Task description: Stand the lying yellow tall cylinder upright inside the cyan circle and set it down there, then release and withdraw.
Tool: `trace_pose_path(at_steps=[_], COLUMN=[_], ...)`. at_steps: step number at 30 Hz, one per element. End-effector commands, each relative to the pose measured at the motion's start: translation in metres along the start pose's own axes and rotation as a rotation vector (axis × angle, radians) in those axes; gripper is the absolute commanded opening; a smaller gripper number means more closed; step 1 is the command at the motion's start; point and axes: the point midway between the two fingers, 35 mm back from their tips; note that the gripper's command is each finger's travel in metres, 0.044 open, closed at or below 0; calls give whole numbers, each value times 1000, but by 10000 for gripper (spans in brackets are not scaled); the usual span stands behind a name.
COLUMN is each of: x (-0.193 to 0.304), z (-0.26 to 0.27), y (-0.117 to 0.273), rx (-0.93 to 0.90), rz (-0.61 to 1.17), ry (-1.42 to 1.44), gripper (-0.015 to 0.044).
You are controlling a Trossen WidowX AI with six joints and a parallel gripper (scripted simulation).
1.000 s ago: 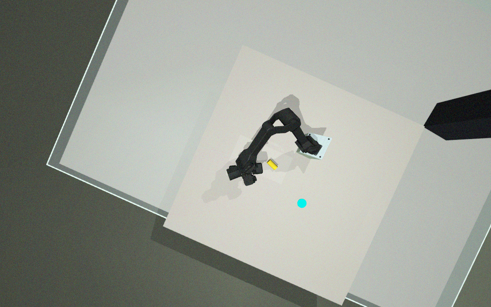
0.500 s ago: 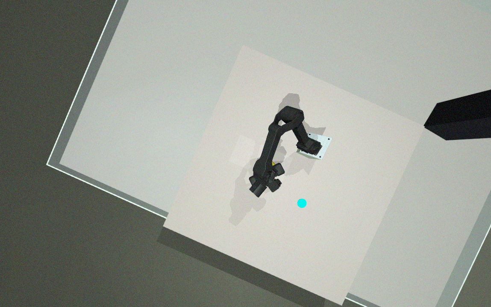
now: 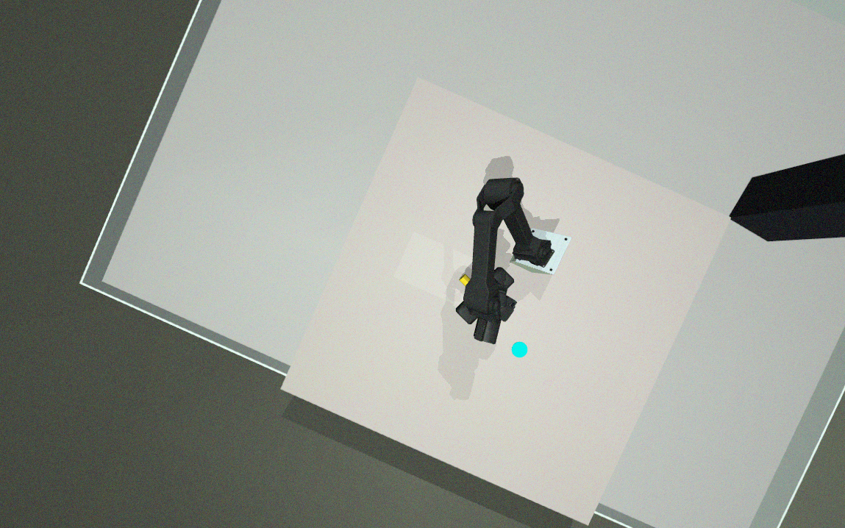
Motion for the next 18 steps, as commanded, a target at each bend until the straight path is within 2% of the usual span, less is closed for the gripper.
trace_pose_path(at_steps=[1, 12, 16, 18], x=[1, 3, 5, 5], z=[4, 2, 3, 3], y=[1, -102, -107, -107], rx=[10, 12, 13, 13], rz=[15, 17, 21, 21], ry=[10, 9, 10, 10], gripper=[309, 309, 309, 257])
Point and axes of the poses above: the point midway between the two fingers, 35 mm back from their tips, its own y axis back along the fingers, its own z axis across the jaws, x = y × z
